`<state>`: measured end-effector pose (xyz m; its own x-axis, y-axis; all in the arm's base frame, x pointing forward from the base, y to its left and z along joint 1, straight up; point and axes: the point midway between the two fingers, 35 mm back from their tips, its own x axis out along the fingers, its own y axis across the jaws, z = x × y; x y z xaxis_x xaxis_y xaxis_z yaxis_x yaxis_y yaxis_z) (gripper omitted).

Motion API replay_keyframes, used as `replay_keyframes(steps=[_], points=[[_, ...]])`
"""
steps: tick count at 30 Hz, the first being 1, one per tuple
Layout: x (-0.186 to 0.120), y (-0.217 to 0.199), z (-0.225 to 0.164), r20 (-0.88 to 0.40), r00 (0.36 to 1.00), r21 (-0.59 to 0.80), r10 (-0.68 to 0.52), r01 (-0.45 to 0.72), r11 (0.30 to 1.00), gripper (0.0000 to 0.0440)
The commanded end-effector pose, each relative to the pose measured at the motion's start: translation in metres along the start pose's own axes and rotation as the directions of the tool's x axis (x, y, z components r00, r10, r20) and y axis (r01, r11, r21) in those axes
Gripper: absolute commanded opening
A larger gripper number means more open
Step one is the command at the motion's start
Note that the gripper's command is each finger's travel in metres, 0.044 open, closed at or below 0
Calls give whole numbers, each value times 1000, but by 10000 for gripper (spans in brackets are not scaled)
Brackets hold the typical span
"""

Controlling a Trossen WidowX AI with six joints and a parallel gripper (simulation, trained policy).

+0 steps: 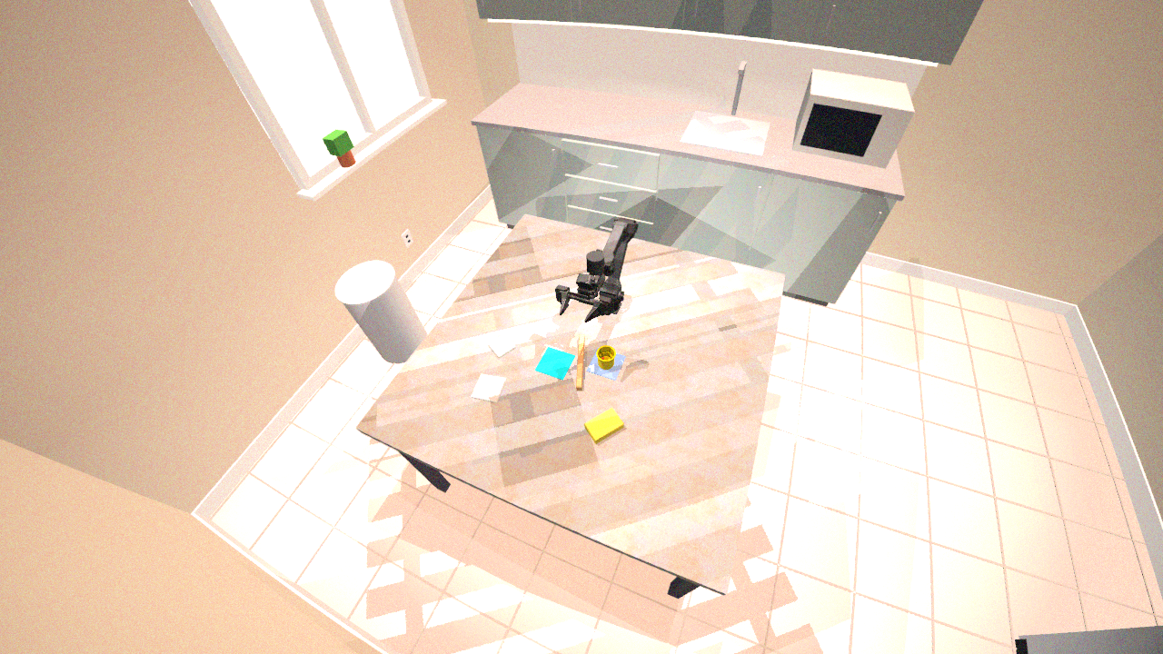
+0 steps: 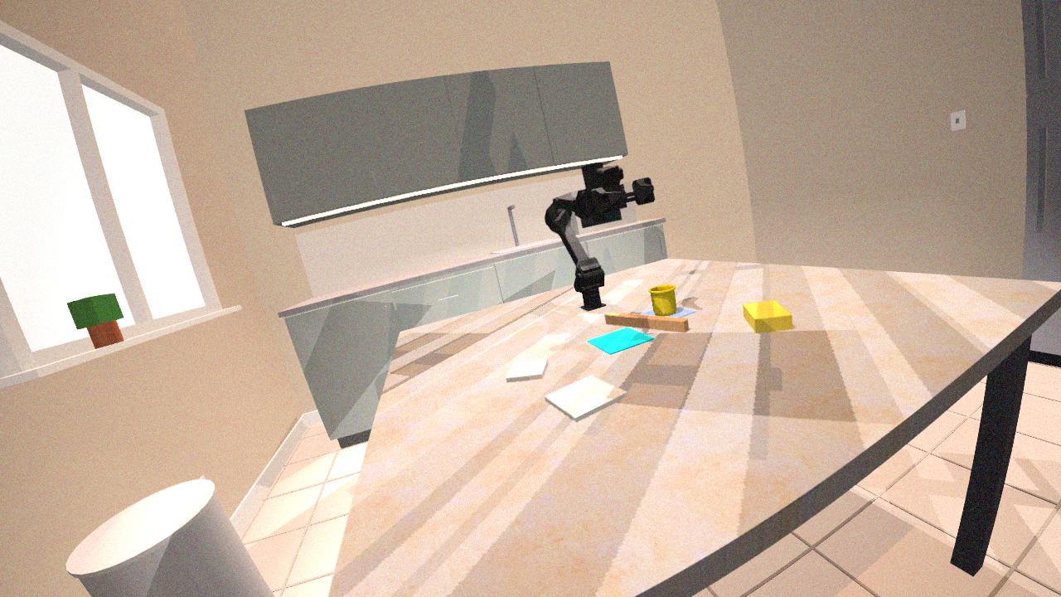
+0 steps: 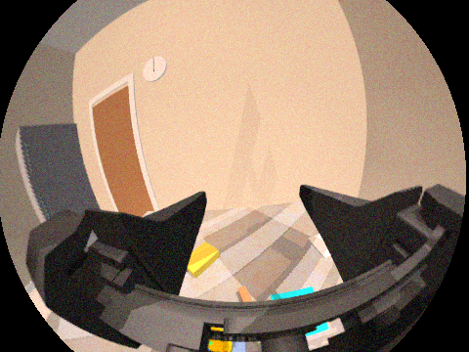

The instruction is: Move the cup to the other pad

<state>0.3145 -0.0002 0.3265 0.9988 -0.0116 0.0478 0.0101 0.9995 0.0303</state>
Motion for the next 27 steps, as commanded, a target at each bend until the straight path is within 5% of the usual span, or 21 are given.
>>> replay_keyframes(steps=[1, 12, 17, 27], points=[[0, 1, 1, -1, 1000, 2, 3, -3, 1000, 374], [-3, 7, 1, -66, 998, 43, 25, -23, 999, 92], [-3, 12, 0, -115, 993, 86, 42, -33, 996, 85], [-1, 23, 3, -209, 975, 202, 81, -39, 979, 158]])
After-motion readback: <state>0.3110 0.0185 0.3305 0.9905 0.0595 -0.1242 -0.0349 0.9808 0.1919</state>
